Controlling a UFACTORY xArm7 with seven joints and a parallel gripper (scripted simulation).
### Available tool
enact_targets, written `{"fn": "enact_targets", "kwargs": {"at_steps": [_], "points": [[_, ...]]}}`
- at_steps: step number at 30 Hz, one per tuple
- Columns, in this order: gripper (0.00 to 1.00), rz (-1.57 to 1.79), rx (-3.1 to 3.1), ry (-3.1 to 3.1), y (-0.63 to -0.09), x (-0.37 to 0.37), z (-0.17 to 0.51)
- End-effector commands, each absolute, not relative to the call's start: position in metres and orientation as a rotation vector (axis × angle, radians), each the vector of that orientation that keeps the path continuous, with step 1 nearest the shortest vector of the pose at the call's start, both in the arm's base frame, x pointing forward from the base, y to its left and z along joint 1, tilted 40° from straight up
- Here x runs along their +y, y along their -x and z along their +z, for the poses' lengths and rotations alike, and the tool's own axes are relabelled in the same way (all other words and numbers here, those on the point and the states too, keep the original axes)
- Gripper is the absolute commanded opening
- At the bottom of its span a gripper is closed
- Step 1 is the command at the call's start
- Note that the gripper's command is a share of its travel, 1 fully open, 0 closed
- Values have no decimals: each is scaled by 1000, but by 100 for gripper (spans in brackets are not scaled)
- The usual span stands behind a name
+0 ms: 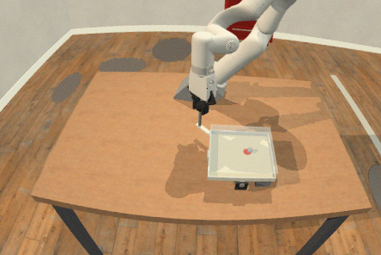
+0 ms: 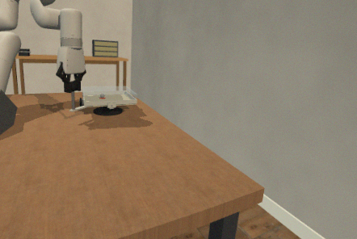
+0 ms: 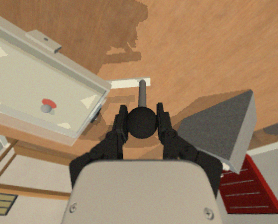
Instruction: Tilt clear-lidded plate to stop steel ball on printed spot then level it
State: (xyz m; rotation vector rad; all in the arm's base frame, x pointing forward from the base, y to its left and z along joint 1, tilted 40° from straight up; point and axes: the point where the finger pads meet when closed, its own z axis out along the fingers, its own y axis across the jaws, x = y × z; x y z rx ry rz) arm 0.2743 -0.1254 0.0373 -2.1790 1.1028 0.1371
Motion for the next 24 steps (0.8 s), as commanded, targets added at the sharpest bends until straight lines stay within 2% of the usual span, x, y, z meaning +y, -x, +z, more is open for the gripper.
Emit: {"fn": "enact_targets", "kwargs": {"at_steps": [1,24], "points": [[0,129,1105,2180,-276,-128,38],[0,129,1105,2180,-276,-128,39]]}}
